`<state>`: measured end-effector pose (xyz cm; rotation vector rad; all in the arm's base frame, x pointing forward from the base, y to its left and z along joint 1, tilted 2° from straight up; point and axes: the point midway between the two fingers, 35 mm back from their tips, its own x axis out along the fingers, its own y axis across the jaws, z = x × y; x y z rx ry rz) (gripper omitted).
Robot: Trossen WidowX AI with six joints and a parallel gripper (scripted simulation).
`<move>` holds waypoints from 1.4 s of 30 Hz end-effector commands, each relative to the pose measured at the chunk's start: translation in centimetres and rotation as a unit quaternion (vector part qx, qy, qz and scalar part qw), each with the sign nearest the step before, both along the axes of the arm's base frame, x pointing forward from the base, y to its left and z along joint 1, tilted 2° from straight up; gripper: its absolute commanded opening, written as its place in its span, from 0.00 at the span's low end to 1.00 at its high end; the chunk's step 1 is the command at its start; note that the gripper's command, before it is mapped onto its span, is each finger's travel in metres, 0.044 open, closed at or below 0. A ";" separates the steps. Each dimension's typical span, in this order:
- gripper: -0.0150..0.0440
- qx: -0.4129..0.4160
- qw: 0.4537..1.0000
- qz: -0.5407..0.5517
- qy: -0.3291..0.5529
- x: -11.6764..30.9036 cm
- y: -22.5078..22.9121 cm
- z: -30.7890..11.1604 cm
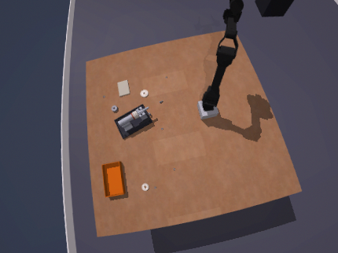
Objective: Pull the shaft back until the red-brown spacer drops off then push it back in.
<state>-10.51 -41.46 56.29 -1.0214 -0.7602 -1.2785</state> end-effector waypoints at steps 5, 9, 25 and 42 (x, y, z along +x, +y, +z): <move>1.00 0.040 0.998 0.057 -0.009 2.5 -1.4 -1.4; 1.00 0.081 0.990 0.116 -0.022 5.1 -2.7 -2.9; 1.00 0.423 0.710 0.526 -0.200 25.8 -5.6 -16.9; 1.00 0.712 0.163 0.582 -0.359 44.8 8.9 -34.2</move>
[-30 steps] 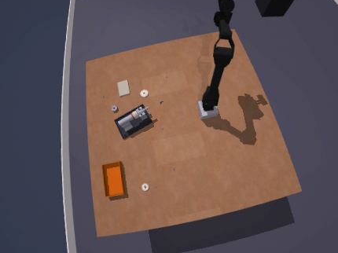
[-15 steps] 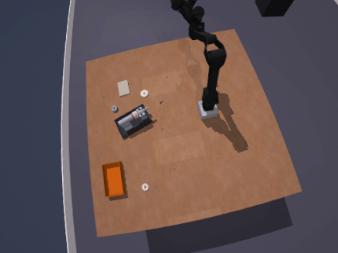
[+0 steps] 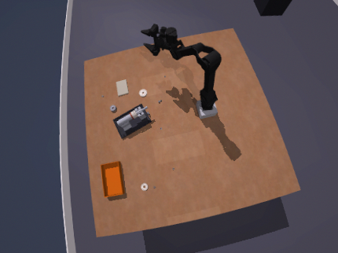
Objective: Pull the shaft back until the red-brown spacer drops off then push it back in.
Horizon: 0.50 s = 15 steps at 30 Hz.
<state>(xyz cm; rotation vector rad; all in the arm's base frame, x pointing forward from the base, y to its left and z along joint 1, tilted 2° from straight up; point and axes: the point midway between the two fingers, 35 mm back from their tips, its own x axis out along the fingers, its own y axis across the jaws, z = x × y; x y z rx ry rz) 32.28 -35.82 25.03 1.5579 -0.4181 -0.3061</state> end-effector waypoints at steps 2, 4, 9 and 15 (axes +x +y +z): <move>1.00 0.159 0.984 0.076 0.010 3.3 6.0 -4.9; 1.00 0.226 0.968 0.104 0.019 4.4 8.9 -6.9; 1.00 0.387 0.907 0.154 0.059 5.8 16.5 -11.7; 1.00 0.558 0.800 0.175 0.132 4.9 25.7 -17.0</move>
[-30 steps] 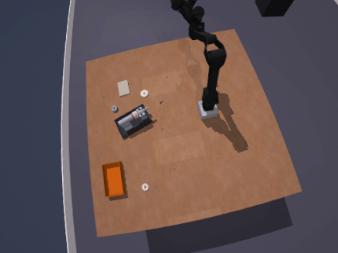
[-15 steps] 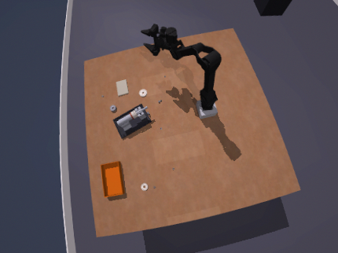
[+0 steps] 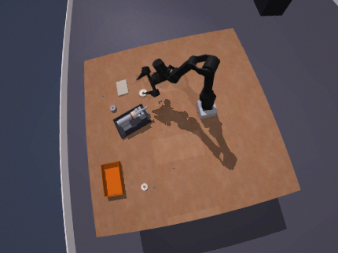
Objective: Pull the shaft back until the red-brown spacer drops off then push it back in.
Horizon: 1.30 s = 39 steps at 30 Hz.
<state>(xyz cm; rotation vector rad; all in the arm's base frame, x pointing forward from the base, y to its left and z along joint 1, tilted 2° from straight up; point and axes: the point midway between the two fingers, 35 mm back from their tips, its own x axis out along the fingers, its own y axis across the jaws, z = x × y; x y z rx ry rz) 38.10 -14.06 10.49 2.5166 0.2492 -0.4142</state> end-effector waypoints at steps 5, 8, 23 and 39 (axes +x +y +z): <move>1.00 0.198 0.970 0.045 0.135 -3.2 9.6 -5.7; 1.00 0.202 0.968 0.046 0.139 -3.3 9.8 -5.9; 1.00 0.202 0.968 0.046 0.139 -3.3 9.7 -5.9; 1.00 0.202 0.968 0.046 0.139 -3.3 9.7 -5.9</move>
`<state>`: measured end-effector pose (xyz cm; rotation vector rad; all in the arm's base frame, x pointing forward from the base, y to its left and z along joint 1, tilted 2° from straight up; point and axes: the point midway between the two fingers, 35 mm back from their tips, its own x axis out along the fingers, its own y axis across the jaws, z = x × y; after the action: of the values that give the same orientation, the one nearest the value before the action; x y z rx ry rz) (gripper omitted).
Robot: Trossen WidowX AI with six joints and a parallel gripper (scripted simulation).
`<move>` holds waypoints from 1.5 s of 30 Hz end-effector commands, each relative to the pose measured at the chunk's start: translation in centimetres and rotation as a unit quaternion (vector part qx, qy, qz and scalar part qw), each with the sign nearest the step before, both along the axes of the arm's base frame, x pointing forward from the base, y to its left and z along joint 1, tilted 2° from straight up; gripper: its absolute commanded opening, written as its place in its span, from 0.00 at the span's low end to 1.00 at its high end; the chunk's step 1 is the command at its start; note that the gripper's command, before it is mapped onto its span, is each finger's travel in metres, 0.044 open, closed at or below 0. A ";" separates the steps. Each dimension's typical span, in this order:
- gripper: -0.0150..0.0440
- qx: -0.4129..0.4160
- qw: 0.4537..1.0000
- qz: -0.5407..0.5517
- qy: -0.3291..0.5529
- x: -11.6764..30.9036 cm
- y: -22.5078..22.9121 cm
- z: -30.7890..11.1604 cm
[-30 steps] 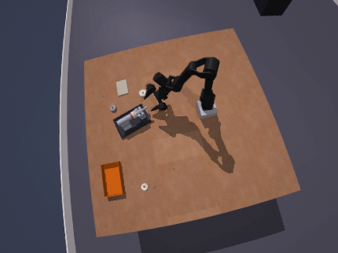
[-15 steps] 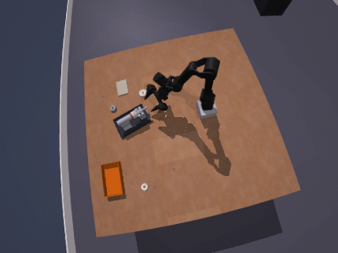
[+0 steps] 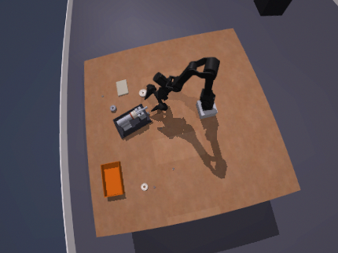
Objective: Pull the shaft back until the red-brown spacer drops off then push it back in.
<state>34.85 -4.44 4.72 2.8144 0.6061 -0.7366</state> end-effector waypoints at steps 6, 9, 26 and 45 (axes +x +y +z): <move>1.00 0.004 1.000 0.000 0.004 0.0 0.1 -0.1; 1.00 -0.009 1.000 -0.003 0.024 0.8 -0.3 -0.3; 1.00 -0.169 0.936 0.012 0.310 5.8 -1.5 1.2; 1.00 -0.205 0.870 -0.027 0.447 4.7 2.5 3.4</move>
<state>39.54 -1.85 8.24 1.9912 0.4039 -1.9231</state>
